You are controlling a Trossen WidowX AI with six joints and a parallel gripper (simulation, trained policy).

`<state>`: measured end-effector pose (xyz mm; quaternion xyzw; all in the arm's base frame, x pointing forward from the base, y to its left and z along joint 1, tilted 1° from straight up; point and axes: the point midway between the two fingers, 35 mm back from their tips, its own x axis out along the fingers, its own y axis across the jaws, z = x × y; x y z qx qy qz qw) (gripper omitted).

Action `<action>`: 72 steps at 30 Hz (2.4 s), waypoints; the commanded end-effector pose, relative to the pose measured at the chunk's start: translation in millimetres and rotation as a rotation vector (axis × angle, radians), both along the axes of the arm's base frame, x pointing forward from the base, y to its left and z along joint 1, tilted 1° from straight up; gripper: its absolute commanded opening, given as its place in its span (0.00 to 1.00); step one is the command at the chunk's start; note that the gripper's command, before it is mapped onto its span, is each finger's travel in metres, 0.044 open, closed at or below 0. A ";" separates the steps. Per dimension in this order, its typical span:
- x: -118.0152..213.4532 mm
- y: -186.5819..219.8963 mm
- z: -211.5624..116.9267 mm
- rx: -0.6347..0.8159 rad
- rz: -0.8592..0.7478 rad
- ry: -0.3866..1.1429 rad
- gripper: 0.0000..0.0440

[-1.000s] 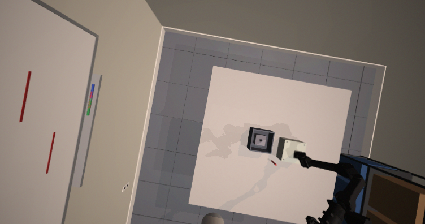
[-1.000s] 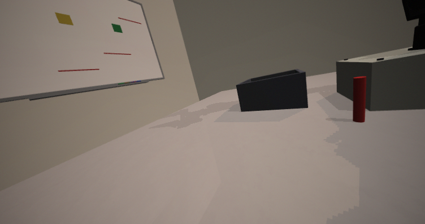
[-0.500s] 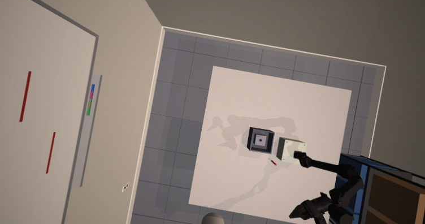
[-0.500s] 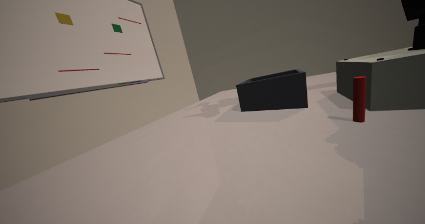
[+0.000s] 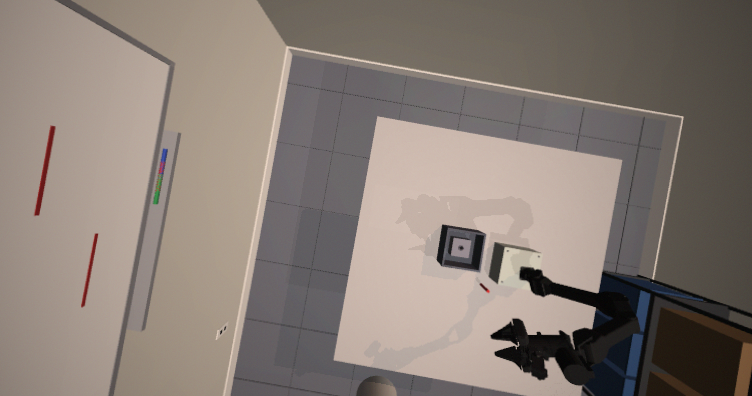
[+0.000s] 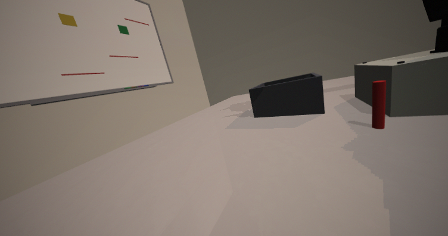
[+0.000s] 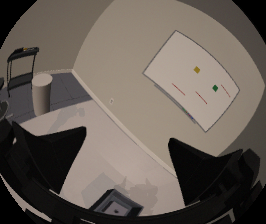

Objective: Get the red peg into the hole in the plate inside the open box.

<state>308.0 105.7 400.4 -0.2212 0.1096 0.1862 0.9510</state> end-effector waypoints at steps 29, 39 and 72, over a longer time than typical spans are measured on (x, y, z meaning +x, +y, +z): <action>-53.1 -21.3 -192.1 0.297 -0.577 0.897 1.00; -89.6 -22.3 -236.9 0.314 -0.847 1.115 1.00; -146.3 -5.7 -357.9 0.192 -1.425 1.285 1.00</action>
